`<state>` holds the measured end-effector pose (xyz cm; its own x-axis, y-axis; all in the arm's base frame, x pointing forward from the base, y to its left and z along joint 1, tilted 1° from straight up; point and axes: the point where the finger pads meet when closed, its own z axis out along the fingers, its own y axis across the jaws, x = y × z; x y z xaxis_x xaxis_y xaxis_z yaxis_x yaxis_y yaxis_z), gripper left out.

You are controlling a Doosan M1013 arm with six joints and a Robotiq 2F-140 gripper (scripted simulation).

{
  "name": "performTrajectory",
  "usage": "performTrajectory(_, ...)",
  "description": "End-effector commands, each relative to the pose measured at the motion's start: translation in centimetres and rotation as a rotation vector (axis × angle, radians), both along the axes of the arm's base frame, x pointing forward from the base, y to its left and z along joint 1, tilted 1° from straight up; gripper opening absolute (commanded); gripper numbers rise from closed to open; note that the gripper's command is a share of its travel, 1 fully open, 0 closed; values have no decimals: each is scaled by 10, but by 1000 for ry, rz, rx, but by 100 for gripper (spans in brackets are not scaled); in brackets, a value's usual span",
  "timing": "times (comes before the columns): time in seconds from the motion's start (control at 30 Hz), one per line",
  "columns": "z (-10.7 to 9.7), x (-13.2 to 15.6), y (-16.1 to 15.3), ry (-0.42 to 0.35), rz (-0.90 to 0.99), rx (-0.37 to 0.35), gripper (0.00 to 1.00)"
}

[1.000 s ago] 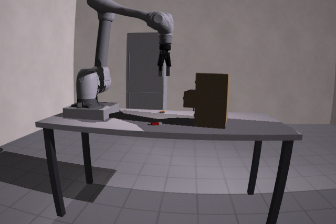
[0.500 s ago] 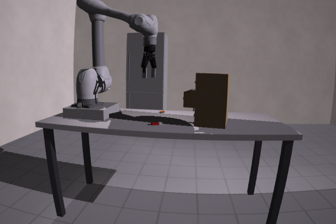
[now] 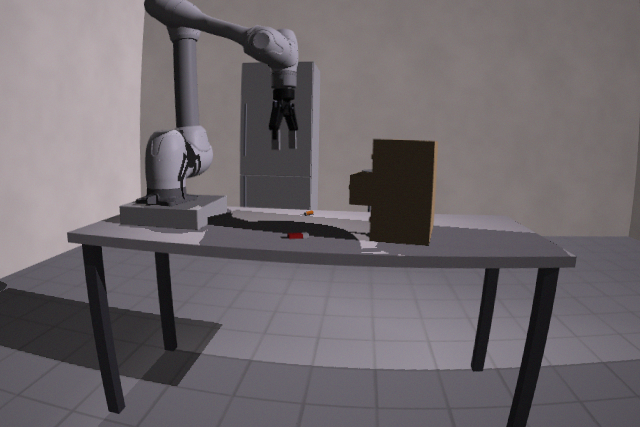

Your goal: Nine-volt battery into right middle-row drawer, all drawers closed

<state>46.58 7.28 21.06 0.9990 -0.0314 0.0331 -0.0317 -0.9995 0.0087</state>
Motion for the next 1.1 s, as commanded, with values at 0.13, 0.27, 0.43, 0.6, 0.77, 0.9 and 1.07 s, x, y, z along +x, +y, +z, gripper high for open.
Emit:
performTrajectory(0.13, -5, 5, 0, -59, 0, -2, 100)
performTrajectory(0.27, -10, 10, 0, -116, 1, -4, 100)
performTrajectory(0.43, -17, 17, -1, -207, 2, -6, 100)
performTrajectory(0.6, -22, 22, -1, -270, 2, -9, 100)
performTrajectory(0.77, -32, 32, -1, -389, 3, -12, 100)
performTrajectory(0.9, -41, 41, -2, -494, 4, -16, 100)
performTrajectory(1.07, -47, 48, -2, -571, 4, -19, 100)
